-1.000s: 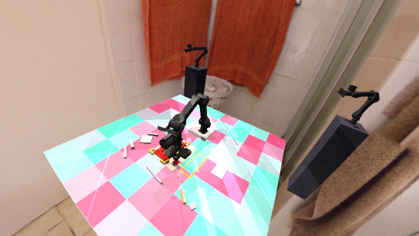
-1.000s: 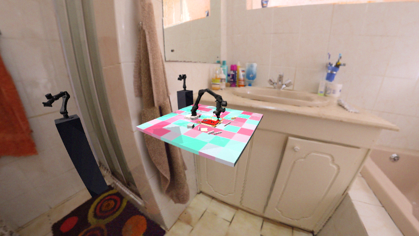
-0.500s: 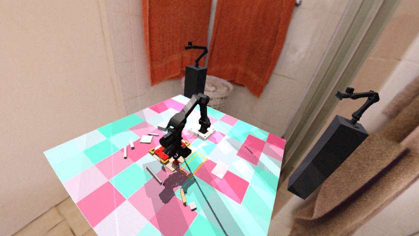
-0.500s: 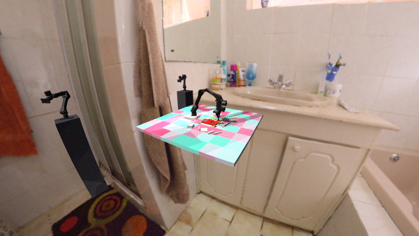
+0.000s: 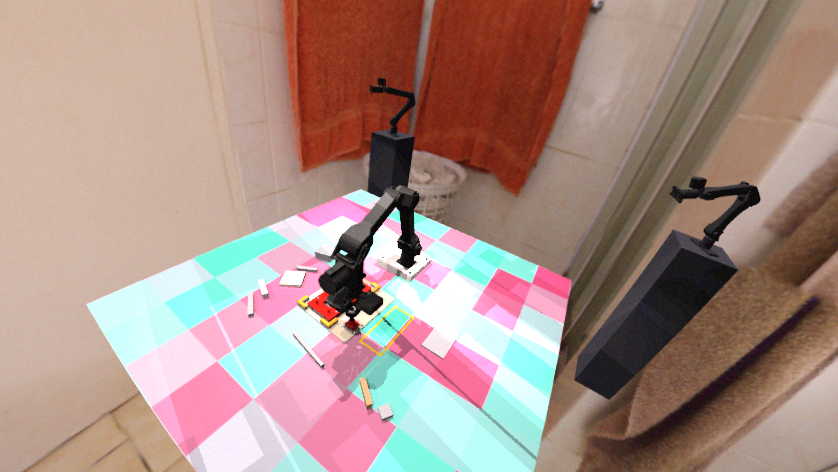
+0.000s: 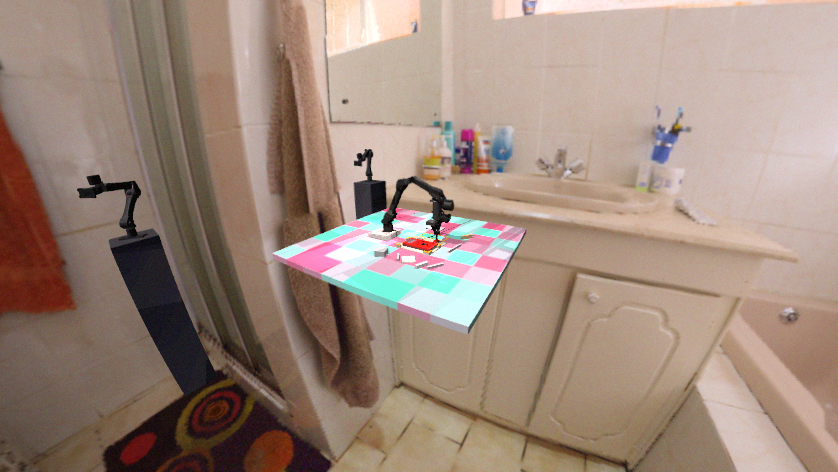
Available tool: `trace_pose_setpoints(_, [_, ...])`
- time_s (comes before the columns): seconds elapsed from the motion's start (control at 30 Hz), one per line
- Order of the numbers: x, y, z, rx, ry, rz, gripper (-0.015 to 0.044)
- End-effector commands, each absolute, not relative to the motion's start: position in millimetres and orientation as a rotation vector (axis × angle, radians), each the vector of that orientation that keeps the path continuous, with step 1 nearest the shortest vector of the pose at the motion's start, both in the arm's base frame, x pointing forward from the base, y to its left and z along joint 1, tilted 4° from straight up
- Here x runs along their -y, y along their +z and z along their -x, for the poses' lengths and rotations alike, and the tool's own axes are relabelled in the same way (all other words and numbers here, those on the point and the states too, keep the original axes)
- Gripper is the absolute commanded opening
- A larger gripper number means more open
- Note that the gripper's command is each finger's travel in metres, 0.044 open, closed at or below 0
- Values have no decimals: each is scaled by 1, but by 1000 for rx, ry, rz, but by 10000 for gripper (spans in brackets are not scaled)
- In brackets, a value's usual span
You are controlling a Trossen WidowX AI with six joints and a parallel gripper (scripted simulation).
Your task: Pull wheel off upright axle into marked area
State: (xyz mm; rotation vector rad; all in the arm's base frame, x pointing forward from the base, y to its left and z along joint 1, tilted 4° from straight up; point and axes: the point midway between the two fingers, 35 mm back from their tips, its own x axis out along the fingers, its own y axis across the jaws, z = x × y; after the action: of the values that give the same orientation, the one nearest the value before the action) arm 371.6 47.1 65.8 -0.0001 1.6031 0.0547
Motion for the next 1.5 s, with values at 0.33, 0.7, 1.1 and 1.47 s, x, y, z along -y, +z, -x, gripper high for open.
trace_pose_setpoints(0.33, [-46, 101, -372, -1602, 61, 3, 0])
trace_pose_setpoints(0.7, [-77, 100, -356, -1607, 58, 0, 0])
trace_pose_setpoints(1.1, [-121, 106, -323, -1606, 64, -2, 0])
trace_pose_setpoints(1.47, [-142, 106, -304, -1607, 68, -4, 0])
